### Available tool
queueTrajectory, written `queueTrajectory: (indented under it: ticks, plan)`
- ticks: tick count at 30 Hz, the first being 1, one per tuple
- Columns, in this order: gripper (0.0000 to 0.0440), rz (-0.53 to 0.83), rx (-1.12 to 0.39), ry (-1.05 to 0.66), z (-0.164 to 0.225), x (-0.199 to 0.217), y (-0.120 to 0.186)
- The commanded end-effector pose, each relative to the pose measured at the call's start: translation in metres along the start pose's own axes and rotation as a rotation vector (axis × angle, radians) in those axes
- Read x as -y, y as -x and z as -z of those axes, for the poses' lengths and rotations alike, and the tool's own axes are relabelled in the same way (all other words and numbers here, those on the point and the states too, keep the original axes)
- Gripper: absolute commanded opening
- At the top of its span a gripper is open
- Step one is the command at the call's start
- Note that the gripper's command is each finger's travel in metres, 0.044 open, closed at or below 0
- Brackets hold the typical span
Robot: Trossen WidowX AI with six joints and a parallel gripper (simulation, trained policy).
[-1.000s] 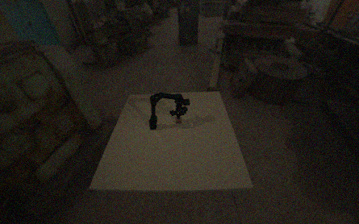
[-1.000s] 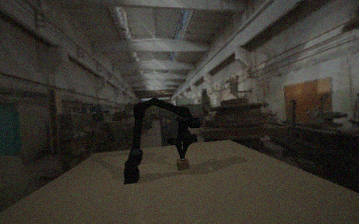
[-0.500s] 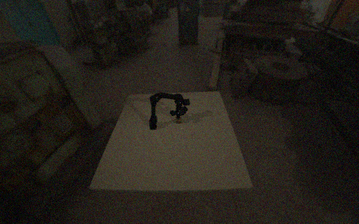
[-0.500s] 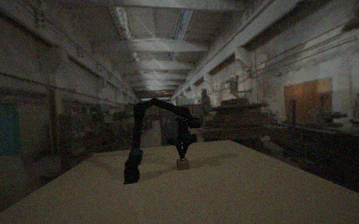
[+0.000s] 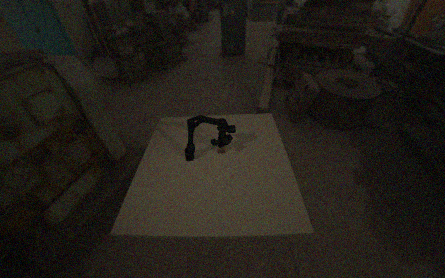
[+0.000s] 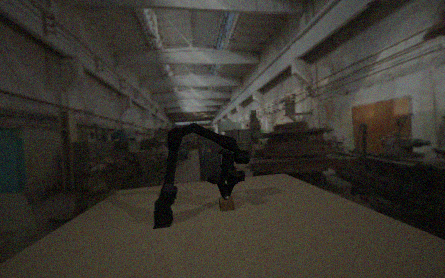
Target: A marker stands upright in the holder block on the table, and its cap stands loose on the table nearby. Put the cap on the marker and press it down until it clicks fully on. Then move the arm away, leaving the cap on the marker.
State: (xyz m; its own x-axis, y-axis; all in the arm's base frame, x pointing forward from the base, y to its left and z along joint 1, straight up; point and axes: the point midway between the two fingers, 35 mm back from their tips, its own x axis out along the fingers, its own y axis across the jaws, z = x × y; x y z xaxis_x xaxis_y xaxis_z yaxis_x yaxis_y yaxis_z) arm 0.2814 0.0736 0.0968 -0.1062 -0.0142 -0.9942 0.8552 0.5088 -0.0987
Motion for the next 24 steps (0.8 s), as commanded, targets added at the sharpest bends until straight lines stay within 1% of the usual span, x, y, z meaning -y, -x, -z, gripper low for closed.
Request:
queueTrajectory:
  ticks: [1, 4, 11, 12, 24]
  plan:
    - [0.0188, 0.041, -0.016, 0.005, 0.002, 0.011, -0.007]
    - [0.0241, 0.047, -0.024, 0.008, 0.004, 0.015, -0.008]
    - [0.0421, 0.024, -0.024, 0.017, 0.006, 0.017, -0.005]
    - [0.0440, 0.014, -0.021, 0.018, 0.006, 0.017, -0.004]
    - [0.0440, -0.092, 0.007, 0.008, 0.006, 0.011, 0.024]
